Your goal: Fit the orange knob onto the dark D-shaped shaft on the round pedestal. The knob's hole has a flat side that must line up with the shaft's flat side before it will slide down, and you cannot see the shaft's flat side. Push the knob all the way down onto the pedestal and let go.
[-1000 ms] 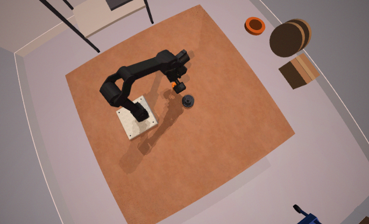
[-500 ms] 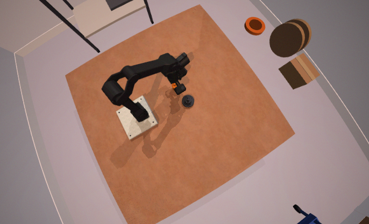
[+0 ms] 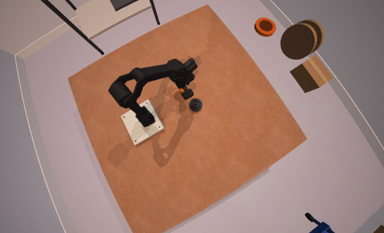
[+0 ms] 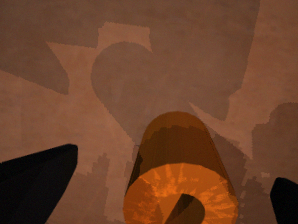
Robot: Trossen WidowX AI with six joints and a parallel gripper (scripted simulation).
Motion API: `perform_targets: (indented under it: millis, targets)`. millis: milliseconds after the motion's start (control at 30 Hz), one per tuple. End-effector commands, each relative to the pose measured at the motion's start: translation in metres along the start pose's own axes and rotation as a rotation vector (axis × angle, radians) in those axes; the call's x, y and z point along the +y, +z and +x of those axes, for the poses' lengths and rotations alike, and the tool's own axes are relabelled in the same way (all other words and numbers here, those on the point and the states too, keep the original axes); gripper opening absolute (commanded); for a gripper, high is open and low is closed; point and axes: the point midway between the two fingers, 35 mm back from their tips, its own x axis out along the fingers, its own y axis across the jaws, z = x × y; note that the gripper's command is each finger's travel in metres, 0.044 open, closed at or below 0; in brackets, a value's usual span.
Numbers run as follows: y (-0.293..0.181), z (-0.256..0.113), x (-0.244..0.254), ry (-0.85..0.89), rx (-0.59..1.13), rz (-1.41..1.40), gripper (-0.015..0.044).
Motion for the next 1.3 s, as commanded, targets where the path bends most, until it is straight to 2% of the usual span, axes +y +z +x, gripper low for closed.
perform_targets:
  millis: [0,500,833,1000,1167,1267]
  targets:
    - [-0.001,0.008,-0.001,-0.005,0.006,0.002,0.0440]
    - [-0.003,0.029,-0.001,-0.005,0.006,0.002,0.0440]
    - [-0.003,0.029,-0.001,-0.005,0.006,0.002,0.0177]
    - [-0.003,0.029,-0.001,-0.005,0.006,0.002,0.0144]
    - [0.001,0.016,0.000,-0.005,0.006,0.002,0.0013]
    - [0.005,0.000,0.002,-0.004,0.005,0.002,0.0000]
